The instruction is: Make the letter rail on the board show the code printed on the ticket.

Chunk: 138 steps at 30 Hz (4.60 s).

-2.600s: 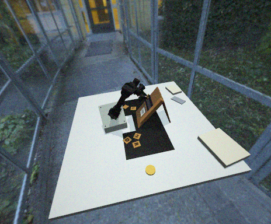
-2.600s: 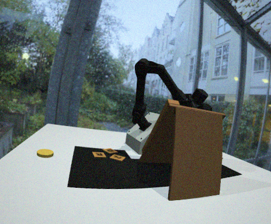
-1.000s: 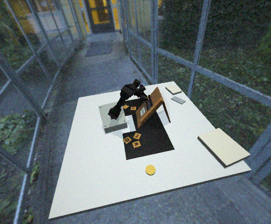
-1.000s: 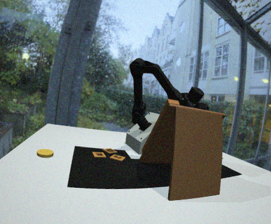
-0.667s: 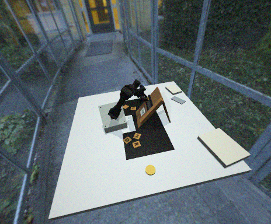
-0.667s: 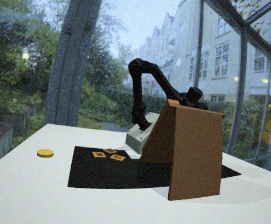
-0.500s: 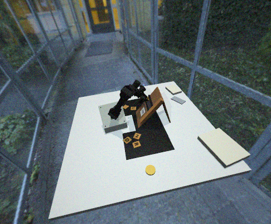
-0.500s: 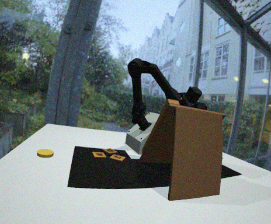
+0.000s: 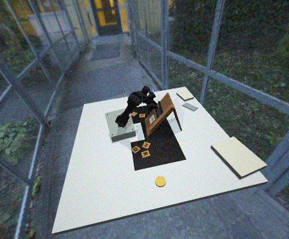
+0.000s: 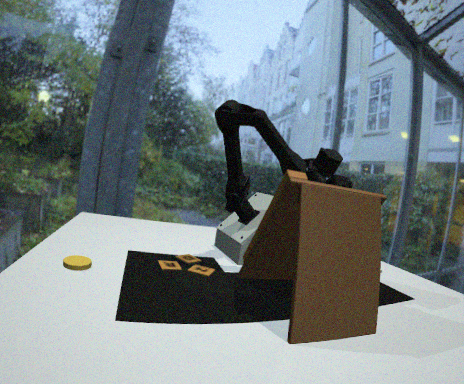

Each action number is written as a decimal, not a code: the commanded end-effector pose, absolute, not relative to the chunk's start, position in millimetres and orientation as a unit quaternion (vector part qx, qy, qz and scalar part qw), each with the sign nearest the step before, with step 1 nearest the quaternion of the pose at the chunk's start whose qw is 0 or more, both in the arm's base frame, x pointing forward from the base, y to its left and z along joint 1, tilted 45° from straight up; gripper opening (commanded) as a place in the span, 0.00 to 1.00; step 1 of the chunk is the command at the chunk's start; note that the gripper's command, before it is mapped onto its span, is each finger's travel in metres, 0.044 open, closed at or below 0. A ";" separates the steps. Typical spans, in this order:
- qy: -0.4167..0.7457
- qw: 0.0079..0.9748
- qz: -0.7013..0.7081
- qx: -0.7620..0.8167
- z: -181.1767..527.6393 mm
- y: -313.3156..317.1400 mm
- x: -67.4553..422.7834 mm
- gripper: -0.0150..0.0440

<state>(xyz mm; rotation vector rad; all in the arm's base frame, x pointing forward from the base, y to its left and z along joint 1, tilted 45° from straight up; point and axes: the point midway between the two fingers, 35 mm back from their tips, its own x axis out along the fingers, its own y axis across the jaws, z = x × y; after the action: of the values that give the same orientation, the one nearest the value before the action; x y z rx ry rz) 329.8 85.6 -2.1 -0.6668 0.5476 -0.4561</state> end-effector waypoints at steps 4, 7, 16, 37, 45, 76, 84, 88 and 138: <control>0.266 0.882 -0.217 -0.323 -1.0 81.1 326.9 0.25; 0.266 0.882 -0.217 -0.323 0.1 79.9 326.6 0.25; 0.266 0.882 -0.217 -0.324 3.6 76.3 325.5 0.25; 0.266 0.881 -0.217 -0.324 11.6 68.3 323.2 0.25; 0.266 0.881 -0.217 -0.324 14.6 65.3 322.3 0.25; 0.266 0.881 -0.217 -0.325 25.9 54.0 319.1 0.25; 0.266 0.881 -0.217 -0.325 28.7 51.2 318.3 0.25; 0.266 0.881 -0.217 -0.325 30.1 49.8 317.9 0.25; 0.266 0.881 -0.218 -0.326 47.0 33.0 313.0 0.25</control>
<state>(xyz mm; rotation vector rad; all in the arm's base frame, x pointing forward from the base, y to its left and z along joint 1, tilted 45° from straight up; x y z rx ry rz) 314.9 34.8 47.7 -0.6716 0.5486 -0.4577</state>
